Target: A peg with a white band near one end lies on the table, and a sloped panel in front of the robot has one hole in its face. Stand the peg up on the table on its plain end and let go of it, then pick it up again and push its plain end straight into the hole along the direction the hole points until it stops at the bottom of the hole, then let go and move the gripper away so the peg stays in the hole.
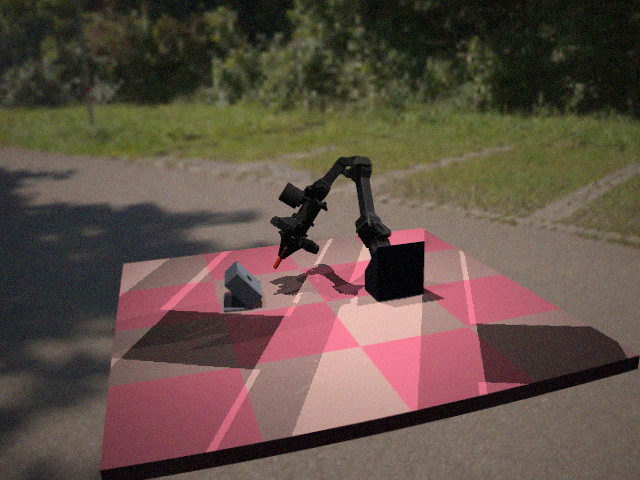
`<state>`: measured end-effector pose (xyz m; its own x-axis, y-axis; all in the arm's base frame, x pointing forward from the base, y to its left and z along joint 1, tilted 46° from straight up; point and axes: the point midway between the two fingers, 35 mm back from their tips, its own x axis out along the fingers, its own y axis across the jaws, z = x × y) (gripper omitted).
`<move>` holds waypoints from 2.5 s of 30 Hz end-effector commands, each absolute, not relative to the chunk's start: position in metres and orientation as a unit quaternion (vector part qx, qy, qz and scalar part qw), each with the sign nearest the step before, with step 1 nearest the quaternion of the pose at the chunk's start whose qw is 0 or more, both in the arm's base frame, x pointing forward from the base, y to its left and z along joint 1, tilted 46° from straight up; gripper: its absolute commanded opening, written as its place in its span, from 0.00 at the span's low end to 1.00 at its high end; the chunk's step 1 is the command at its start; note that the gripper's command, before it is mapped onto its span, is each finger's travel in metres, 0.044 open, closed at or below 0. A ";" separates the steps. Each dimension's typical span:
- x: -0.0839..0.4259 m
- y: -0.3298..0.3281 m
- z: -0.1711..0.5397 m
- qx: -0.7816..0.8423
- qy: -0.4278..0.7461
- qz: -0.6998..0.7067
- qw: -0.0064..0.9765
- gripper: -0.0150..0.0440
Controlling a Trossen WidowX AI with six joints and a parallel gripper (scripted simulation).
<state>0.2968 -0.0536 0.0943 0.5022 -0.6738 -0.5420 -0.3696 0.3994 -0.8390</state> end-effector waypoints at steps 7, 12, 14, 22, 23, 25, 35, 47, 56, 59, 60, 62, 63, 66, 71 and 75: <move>0.298 -0.049 0.093 -0.558 0.464 -0.107 0.679 0.25; 0.300 -0.048 0.093 -0.563 0.458 -0.106 0.679 0.25; 0.301 -0.048 0.093 -0.564 0.457 -0.106 0.680 0.25; 0.308 -0.049 0.090 -0.570 0.448 -0.104 0.681 0.25; 0.309 -0.049 0.090 -0.571 0.447 -0.104 0.681 0.25; 0.311 -0.050 0.089 -0.572 0.444 -0.103 0.681 0.25; 0.319 -0.052 0.087 -0.581 0.432 -0.102 0.682 0.25; 0.328 -0.055 0.085 -0.592 0.418 -0.101 0.682 0.25; 0.334 -0.057 0.083 -0.601 0.406 -0.101 0.681 0.25; 0.335 -0.058 0.083 -0.603 0.403 -0.102 0.681 0.25; 0.336 -0.059 0.083 -0.604 0.401 -0.102 0.680 0.25; 0.337 -0.059 0.082 -0.606 0.399 -0.102 0.680 0.25; 0.337 -0.059 0.082 -0.607 0.399 -0.102 0.680 0.25; 0.338 -0.060 0.082 -0.607 0.397 -0.103 0.681 0.25; 0.340 -0.061 0.082 -0.609 0.391 -0.106 0.682 0.25; 0.341 -0.062 0.081 -0.610 0.386 -0.108 0.683 0.25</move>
<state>0.3417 -0.0619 0.0840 0.6741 -0.6230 -0.3967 -0.3198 0.2379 -0.9171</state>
